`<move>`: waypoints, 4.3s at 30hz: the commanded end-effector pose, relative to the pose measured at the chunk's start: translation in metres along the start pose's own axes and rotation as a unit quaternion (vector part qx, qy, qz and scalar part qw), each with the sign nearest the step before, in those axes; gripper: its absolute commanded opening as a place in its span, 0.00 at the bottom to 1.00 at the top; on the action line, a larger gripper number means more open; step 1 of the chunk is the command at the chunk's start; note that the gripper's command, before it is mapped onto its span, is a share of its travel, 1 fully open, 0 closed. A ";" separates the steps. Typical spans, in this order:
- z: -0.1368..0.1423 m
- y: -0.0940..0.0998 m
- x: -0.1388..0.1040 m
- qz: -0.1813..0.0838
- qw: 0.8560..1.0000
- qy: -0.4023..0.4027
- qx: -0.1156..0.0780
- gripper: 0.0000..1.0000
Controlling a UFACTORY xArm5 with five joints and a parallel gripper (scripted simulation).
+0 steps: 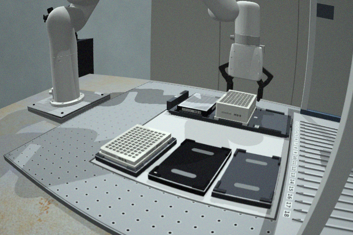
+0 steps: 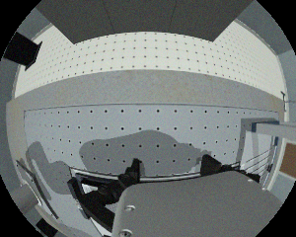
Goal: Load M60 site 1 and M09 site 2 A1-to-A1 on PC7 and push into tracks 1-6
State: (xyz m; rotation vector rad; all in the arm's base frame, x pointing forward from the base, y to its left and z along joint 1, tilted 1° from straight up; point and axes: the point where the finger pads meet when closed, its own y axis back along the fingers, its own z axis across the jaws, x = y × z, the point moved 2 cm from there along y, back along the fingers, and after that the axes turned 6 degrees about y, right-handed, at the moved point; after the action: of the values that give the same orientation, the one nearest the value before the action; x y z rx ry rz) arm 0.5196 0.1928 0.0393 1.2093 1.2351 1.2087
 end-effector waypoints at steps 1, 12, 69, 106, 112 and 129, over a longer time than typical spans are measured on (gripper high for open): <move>0.002 0.002 0.000 0.009 1.000 0.000 0.000 1.00; 0.002 -0.002 0.000 0.009 1.000 0.000 0.000 1.00; 0.001 -0.018 -0.008 0.009 1.000 0.000 0.000 1.00; 0.000 -0.018 -0.021 0.009 1.000 0.000 0.000 1.00; 0.000 -0.018 -0.021 0.009 1.000 0.000 0.000 1.00; 0.000 -0.018 -0.016 0.009 1.000 0.000 0.000 1.00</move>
State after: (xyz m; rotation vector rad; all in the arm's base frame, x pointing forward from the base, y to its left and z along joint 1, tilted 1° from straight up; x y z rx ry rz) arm 0.5179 0.1740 0.0192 1.2099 1.2342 1.2088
